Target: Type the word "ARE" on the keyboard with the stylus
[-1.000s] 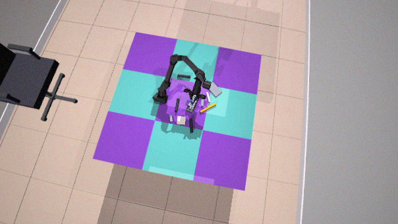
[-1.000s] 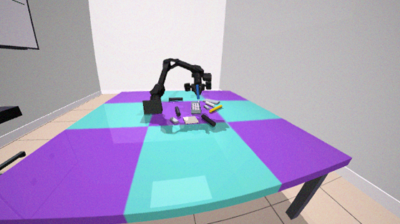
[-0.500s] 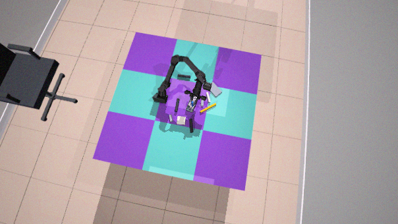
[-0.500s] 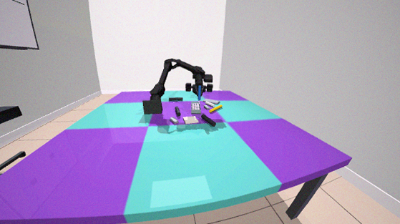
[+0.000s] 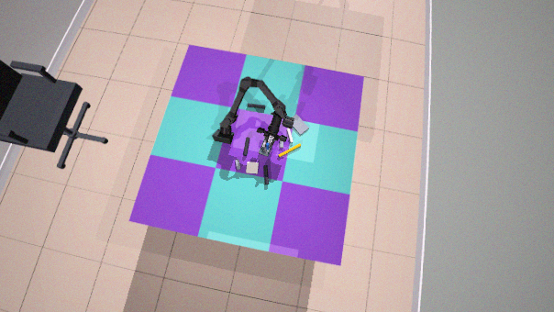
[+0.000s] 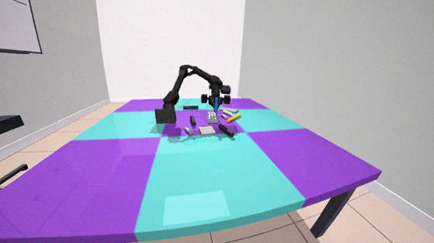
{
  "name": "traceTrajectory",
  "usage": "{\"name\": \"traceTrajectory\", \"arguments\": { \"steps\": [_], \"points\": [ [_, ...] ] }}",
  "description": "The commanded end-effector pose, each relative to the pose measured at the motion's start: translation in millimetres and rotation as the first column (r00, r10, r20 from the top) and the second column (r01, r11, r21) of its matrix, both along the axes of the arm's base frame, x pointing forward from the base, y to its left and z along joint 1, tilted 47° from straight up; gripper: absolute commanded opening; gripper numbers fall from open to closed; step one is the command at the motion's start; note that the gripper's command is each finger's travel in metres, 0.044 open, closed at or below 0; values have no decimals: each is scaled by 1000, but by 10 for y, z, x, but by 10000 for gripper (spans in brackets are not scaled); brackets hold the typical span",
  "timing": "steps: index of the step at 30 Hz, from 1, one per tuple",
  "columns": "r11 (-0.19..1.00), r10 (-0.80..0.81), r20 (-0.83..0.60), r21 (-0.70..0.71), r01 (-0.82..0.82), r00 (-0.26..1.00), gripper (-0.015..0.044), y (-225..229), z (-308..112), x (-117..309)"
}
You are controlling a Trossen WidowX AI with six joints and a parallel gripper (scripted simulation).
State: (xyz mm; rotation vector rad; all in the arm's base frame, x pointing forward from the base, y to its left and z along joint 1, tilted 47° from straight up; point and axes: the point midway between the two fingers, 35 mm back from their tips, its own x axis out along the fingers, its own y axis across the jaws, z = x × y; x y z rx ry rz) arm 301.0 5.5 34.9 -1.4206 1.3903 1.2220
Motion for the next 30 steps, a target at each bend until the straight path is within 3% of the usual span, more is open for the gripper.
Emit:
{"name": "traceTrajectory", "arguments": {
  "steps": [1,30],
  "points": [
    [1000,-5,3,3,5,1000,81,11,-10,4],
    [1000,-5,3,3,5,1000,81,108,-101,-12]
  ]
}}
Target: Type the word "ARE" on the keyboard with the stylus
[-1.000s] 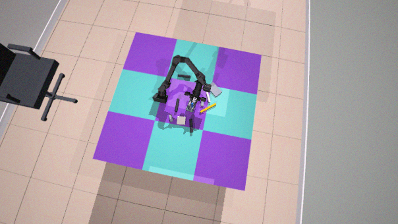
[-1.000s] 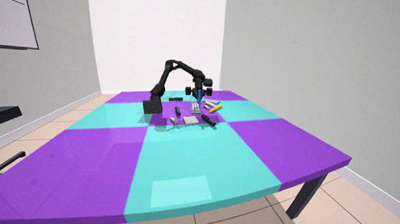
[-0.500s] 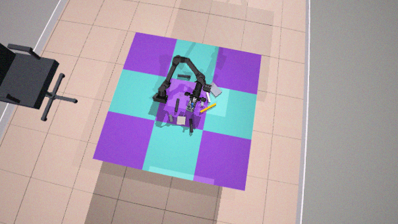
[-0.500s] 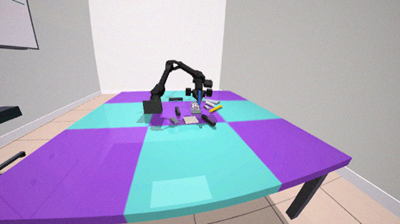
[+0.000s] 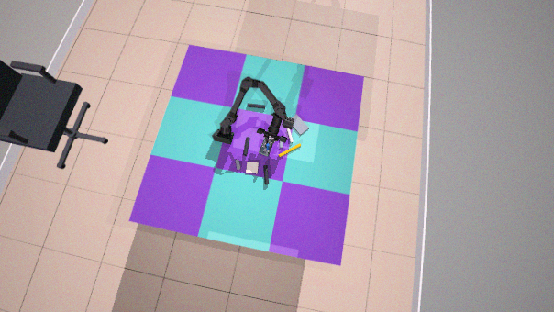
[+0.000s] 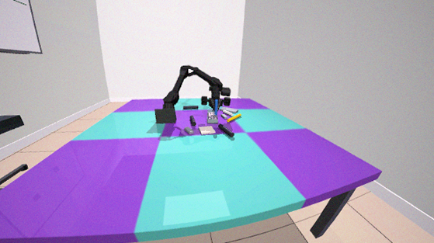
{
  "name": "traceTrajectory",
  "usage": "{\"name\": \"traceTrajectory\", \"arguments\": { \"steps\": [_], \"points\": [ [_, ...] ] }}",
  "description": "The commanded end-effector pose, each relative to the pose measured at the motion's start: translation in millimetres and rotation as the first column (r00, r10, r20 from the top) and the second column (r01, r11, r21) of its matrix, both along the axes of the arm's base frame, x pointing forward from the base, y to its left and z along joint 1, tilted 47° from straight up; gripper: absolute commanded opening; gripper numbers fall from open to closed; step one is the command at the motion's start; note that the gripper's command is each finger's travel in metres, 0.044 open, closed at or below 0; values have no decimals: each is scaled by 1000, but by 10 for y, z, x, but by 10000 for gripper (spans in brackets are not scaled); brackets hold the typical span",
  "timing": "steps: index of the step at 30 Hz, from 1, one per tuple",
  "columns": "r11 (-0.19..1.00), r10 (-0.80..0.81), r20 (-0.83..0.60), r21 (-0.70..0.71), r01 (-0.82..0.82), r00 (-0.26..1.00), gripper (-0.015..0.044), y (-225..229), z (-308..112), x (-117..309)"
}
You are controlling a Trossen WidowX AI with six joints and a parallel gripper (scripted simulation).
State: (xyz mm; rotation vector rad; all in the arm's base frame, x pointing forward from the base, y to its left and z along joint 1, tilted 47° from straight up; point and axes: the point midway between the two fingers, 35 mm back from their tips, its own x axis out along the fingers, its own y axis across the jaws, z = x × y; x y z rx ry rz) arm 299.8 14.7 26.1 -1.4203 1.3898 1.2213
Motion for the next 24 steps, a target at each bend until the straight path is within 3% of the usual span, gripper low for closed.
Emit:
{"name": "traceTrajectory", "arguments": {
  "steps": [1,24],
  "points": [
    [1000,-4,2,3,4,1000,81,19,-17,-1],
    [1000,-4,2,3,4,1000,81,-36,36,14]
  ]
}}
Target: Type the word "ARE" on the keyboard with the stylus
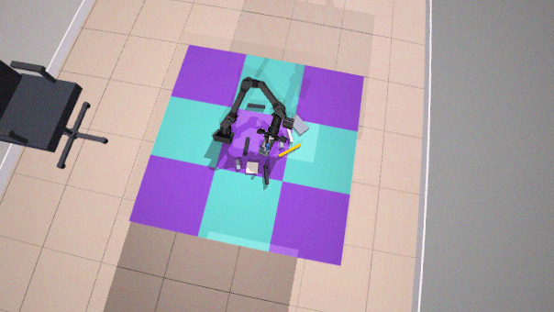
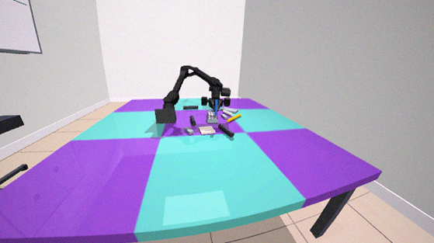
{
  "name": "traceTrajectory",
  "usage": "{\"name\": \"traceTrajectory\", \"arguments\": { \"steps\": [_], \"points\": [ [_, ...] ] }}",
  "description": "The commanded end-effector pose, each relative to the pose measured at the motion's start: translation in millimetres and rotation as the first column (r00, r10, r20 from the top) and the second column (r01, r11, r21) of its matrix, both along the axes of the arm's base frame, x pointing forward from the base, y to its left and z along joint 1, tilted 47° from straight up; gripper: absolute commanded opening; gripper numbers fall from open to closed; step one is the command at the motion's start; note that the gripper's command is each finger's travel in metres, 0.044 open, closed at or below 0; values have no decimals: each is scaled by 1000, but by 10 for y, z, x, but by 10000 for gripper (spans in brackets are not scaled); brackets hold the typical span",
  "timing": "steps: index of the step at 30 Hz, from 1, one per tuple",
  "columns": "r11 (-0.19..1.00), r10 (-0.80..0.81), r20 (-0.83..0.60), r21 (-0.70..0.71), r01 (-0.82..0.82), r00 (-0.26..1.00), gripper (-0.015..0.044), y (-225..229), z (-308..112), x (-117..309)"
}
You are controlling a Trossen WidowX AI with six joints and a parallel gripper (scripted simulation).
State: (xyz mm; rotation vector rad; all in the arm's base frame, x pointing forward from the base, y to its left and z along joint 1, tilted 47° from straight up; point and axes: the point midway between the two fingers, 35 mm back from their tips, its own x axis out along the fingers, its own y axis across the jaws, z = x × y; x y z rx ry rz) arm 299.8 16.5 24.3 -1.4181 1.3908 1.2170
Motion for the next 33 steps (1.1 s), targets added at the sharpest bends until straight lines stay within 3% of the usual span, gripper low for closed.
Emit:
{"name": "traceTrajectory", "arguments": {
  "steps": [1,15,18,21,33],
  "points": [
    [1000,0,0,3,0,1000,81,-86,85,21],
    [1000,-4,1,6,4,1000,84,-229,222,42],
    [1000,-4,1,6,4,1000,64,-229,222,42],
    [1000,-3,1,5,3,1000,0,-244,224,12],
    [1000,-1,-1,1,1,1000,0,-272,192,-143]
  ]
}}
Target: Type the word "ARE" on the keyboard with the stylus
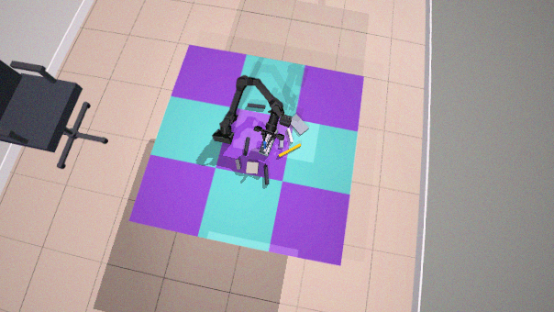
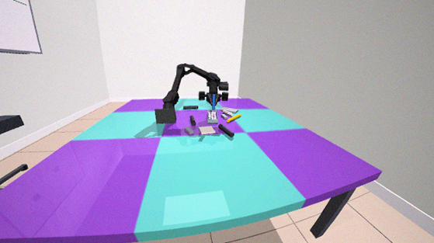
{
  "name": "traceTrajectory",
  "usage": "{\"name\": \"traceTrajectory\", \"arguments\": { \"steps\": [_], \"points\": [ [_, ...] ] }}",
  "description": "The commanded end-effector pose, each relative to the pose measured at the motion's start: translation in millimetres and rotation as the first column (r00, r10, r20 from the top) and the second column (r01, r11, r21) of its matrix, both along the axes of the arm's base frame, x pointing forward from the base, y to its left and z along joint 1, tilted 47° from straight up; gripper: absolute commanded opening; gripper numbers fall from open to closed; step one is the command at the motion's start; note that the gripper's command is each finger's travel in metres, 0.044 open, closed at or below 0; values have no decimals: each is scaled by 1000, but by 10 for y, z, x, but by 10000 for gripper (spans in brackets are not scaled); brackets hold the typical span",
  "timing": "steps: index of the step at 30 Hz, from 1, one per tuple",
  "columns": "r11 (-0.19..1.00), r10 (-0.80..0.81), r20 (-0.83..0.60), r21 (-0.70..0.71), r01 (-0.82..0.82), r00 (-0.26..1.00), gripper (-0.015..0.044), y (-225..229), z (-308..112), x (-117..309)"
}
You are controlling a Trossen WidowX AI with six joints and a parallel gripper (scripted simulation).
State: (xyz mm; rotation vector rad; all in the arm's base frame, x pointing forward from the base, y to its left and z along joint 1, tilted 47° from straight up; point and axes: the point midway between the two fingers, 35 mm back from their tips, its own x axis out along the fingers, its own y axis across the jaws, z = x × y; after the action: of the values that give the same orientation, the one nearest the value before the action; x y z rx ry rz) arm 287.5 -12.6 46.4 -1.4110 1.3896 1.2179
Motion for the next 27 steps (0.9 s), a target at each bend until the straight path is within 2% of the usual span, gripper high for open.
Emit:
{"name": "traceTrajectory", "arguments": {
  "steps": [1,8,11,27],
  "points": [
    [1000,3,0,-4,-3,1000,0,47,-54,-26],
    [1000,3,0,-4,-3,1000,0,119,-122,-42],
    [1000,3,0,-3,-3,1000,79,133,-138,-40],
    [1000,3,0,-3,-3,1000,81,186,-189,-47]
  ]
}}
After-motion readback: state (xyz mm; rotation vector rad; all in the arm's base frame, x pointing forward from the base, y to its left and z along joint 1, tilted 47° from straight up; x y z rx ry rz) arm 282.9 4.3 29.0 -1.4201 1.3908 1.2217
